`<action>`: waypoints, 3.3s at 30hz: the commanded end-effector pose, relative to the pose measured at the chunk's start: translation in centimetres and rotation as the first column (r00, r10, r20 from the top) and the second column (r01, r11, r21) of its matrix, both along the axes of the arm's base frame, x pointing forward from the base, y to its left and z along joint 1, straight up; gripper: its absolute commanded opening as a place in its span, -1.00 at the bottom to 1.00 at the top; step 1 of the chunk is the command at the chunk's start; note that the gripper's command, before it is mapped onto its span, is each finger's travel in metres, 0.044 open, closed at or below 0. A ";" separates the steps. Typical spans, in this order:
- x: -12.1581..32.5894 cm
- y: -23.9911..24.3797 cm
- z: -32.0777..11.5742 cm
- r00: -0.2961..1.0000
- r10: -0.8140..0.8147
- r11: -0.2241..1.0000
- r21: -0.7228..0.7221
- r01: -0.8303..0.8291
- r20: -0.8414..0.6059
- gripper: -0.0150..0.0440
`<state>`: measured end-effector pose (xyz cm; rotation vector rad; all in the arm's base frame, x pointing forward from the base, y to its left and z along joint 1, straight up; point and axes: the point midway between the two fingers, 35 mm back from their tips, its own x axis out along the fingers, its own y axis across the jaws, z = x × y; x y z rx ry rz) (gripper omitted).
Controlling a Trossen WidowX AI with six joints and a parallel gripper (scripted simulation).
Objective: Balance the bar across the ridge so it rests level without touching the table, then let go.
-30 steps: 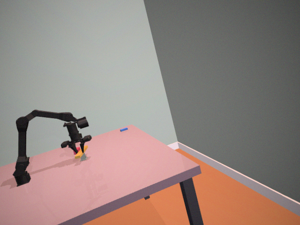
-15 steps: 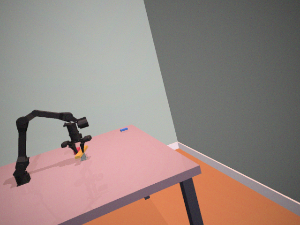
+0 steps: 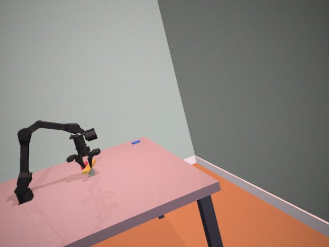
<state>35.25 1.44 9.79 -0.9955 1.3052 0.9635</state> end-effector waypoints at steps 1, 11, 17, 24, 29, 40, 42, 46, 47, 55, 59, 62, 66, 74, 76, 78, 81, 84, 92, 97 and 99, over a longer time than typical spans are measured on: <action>0.0 0.0 0.0 1.000 0.007 1.000 -0.002 -0.007 -0.003 -0.49; 0.0 0.0 0.0 1.000 0.007 1.000 -0.002 -0.007 -0.003 -0.49; 0.0 0.0 0.0 1.000 0.007 1.000 -0.002 -0.007 -0.002 -0.49; 0.0 0.0 0.0 1.000 0.007 1.000 -0.002 -0.007 -0.002 -0.49; 0.0 0.0 0.0 1.000 0.007 1.000 -0.002 -0.007 -0.002 -0.49; 0.0 0.0 0.0 1.000 0.007 1.000 -0.002 -0.007 -0.002 -0.49; 0.0 0.0 0.0 1.000 0.007 1.000 -0.002 -0.007 -0.002 -0.49; 0.0 0.0 0.0 1.000 0.007 1.000 -0.002 -0.007 -0.002 -0.49; 0.0 0.0 0.0 1.000 0.007 1.000 -0.002 -0.007 -0.002 -0.49; 0.0 0.0 0.0 1.000 0.007 1.000 -0.002 -0.007 -0.002 -0.49; 0.0 0.0 0.1 1.000 0.007 1.000 -0.002 -0.007 -0.002 -0.49; 0.0 0.0 0.1 1.000 0.007 1.000 -0.002 -0.007 -0.002 -0.49; 0.0 0.0 0.1 1.000 0.000 1.000 0.000 0.000 0.000 -0.49; 0.0 0.0 0.1 1.000 0.000 1.000 0.000 0.000 0.000 -0.49; 0.0 0.0 0.1 1.000 0.000 1.000 0.000 0.000 0.000 -0.49; 0.0 0.0 0.1 1.000 0.000 1.000 0.000 0.000 0.000 -0.49; 0.0 0.0 0.1 1.000 0.000 1.000 0.000 0.000 0.000 -0.49; 0.0 0.0 0.1 1.000 0.000 1.000 0.000 0.000 0.000 -0.49; 0.0 0.0 0.1 1.000 0.000 1.000 0.000 0.000 0.000 -0.49; 0.0 0.0 0.1 1.000 0.000 1.000 0.000 0.000 0.000 -0.22; 0.0 0.0 0.1 1.000 0.000 1.000 0.000 0.000 0.000 -0.05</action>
